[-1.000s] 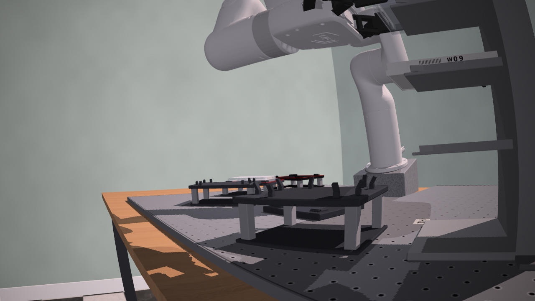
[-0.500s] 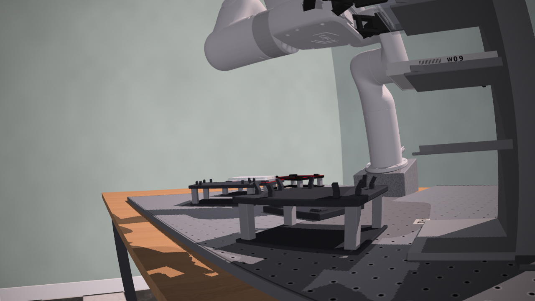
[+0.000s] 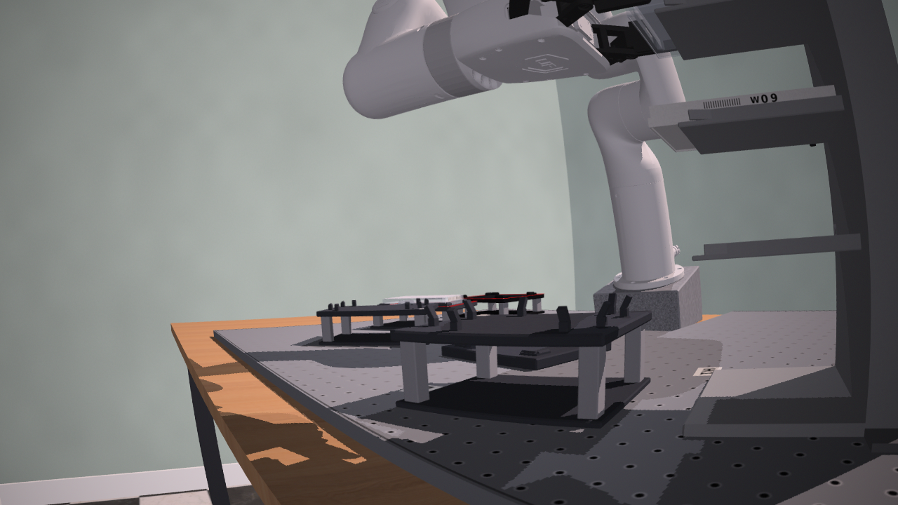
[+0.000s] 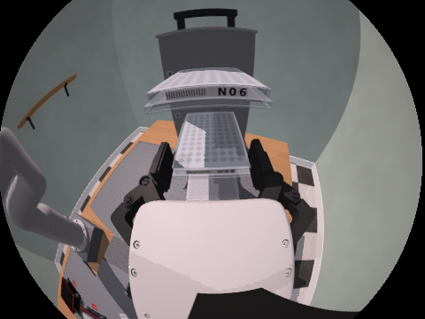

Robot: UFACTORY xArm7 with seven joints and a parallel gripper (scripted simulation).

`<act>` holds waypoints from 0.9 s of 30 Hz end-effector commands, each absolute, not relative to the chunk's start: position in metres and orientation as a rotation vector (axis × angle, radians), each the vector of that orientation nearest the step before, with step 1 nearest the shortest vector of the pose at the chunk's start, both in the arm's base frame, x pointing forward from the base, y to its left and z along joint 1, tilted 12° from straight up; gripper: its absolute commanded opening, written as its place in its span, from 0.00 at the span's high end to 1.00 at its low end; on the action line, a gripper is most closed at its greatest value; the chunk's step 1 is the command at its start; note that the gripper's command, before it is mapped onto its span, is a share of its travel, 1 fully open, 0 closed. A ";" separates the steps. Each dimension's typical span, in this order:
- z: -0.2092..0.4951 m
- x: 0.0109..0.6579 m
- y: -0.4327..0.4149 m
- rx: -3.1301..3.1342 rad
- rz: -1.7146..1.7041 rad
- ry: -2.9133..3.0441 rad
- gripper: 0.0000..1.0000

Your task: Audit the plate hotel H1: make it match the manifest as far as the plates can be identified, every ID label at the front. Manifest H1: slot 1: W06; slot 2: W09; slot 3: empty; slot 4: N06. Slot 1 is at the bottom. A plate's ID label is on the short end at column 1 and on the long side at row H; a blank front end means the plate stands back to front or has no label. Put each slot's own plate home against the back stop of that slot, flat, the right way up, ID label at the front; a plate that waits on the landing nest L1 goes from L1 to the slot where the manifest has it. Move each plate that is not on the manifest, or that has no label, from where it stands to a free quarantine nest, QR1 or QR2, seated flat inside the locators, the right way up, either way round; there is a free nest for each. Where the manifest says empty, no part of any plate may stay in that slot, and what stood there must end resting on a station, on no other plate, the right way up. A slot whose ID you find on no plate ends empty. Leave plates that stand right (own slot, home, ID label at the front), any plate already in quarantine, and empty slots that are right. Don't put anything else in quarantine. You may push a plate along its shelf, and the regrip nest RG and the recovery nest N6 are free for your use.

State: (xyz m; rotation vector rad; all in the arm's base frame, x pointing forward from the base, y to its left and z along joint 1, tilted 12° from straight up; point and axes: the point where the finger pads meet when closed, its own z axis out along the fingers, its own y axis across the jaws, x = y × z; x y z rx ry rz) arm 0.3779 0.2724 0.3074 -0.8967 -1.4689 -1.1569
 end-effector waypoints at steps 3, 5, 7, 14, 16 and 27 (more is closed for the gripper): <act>0.309 0.378 0.272 -0.895 -1.159 -1.472 1.00; 0.309 0.378 0.272 -0.895 -1.159 -1.472 1.00; 0.309 0.378 0.272 -0.895 -1.159 -1.472 1.00; 0.309 0.378 0.272 -0.895 -1.159 -1.472 1.00; 0.309 0.378 0.272 -0.894 -1.159 -1.472 1.00; 0.310 0.379 0.269 -0.895 -1.159 -1.472 1.00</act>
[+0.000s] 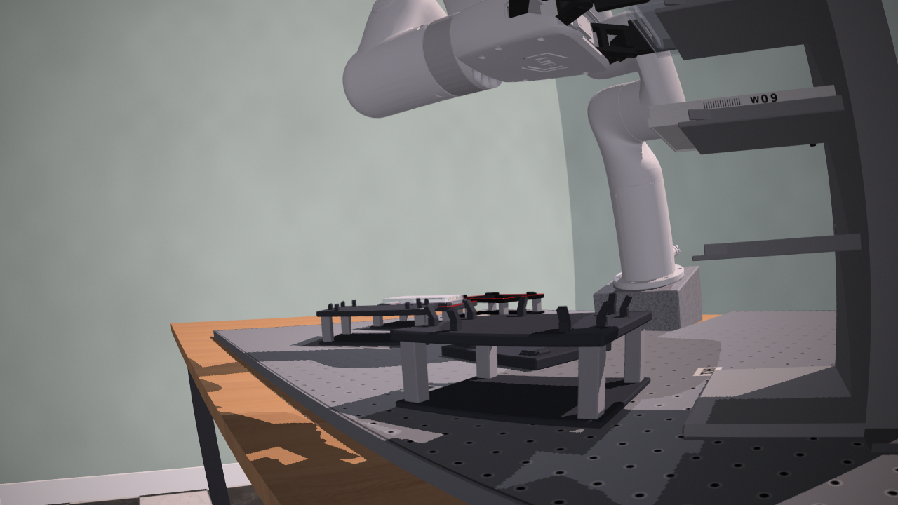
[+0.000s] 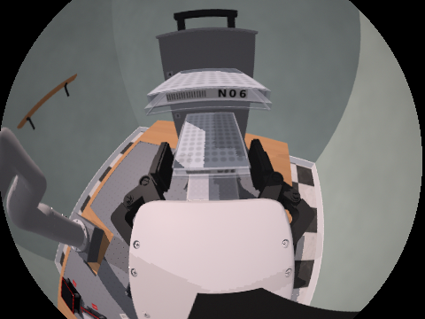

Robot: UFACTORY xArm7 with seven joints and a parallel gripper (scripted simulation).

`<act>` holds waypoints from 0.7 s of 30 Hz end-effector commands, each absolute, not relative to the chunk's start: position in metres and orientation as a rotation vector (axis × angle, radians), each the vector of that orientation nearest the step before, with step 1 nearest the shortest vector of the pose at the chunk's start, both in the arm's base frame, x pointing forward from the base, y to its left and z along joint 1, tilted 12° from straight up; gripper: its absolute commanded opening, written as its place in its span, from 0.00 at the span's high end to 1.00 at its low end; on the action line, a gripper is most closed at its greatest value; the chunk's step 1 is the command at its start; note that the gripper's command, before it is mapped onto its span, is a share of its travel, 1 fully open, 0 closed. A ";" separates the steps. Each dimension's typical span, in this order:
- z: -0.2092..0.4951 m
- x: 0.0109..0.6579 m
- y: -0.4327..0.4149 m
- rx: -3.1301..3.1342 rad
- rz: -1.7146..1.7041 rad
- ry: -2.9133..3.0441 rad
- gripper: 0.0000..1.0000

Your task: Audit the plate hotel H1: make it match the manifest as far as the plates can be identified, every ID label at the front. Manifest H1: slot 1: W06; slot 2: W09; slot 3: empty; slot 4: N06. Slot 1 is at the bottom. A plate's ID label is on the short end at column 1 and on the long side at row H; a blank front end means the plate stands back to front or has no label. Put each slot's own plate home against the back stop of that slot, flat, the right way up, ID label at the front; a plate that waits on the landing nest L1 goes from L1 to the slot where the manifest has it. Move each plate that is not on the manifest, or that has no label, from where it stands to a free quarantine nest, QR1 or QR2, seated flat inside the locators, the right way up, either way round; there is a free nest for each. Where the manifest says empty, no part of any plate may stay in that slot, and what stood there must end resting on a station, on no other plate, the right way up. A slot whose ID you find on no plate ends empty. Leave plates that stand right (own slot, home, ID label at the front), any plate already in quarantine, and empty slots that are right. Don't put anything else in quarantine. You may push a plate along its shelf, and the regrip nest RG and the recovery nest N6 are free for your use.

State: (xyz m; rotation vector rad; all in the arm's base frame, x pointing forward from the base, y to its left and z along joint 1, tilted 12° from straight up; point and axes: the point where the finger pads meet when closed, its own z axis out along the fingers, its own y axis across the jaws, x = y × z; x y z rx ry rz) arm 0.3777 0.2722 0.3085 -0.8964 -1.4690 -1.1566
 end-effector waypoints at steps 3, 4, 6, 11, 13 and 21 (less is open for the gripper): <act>0.310 0.380 0.266 -0.894 -1.159 -1.472 1.00; 0.310 0.380 0.266 -0.894 -1.159 -1.472 1.00; 0.310 0.381 0.263 -0.895 -1.159 -1.472 1.00; 0.310 0.383 0.255 -0.895 -1.159 -1.472 1.00; 0.310 0.384 0.251 -0.895 -1.159 -1.472 1.00; 0.311 0.386 0.242 -0.895 -1.159 -1.472 1.00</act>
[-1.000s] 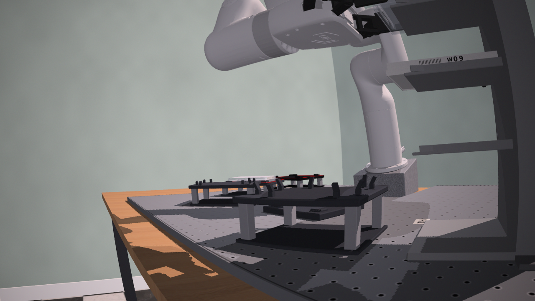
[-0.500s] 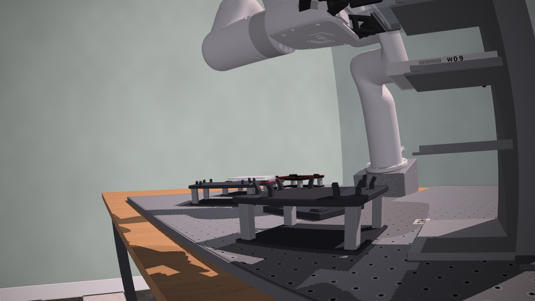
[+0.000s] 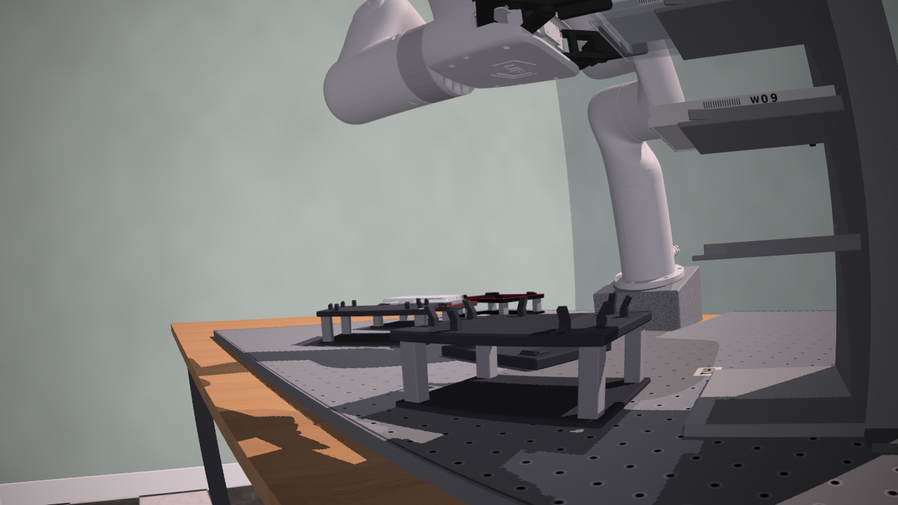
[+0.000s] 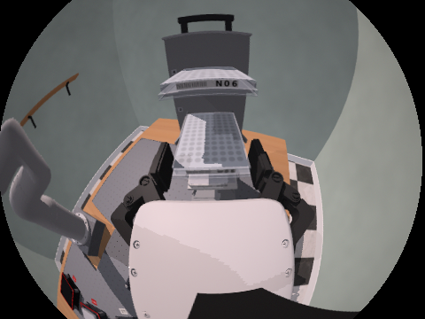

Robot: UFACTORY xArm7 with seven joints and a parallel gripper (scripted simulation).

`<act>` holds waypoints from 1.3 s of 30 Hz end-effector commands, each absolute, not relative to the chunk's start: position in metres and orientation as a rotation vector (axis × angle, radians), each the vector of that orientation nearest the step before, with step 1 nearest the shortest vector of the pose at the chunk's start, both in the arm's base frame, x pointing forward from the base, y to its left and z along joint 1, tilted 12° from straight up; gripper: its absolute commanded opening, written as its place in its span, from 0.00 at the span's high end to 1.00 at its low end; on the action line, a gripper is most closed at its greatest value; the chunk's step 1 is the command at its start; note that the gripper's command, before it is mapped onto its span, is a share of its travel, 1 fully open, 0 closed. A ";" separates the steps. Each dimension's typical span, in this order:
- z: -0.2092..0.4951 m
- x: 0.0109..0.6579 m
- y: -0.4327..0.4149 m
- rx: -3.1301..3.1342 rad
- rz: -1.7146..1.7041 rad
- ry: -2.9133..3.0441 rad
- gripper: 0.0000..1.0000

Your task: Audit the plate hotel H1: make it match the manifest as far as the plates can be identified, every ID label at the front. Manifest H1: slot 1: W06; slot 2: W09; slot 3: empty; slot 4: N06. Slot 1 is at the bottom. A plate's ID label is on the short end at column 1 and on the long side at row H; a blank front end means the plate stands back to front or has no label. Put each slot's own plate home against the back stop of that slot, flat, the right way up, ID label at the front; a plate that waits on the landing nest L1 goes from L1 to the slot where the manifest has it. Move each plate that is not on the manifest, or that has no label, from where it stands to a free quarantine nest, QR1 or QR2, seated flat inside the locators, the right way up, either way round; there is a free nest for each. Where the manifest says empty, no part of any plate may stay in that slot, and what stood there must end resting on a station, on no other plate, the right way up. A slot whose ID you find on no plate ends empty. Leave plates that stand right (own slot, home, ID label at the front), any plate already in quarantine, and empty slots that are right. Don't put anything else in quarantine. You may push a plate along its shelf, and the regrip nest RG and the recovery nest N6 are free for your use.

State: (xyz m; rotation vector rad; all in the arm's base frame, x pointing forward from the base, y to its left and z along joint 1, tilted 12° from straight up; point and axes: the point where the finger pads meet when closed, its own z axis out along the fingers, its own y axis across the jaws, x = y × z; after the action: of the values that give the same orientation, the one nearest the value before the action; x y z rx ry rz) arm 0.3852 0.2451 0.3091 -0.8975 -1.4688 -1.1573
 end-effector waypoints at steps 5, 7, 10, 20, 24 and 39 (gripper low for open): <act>0.311 0.389 0.234 -0.895 -1.159 -1.472 1.00; 0.311 0.389 0.231 -0.895 -1.159 -1.472 1.00; 0.311 0.391 0.226 -0.895 -1.159 -1.472 1.00; 0.311 0.394 0.213 -0.895 -1.159 -1.472 1.00; 0.311 0.396 0.206 -0.895 -1.159 -1.472 1.00; 0.312 0.402 0.185 -0.895 -1.159 -1.472 1.00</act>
State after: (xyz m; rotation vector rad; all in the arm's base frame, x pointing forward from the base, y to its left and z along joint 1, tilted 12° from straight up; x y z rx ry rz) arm 0.3996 0.1916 0.3103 -0.8962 -1.4689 -1.1565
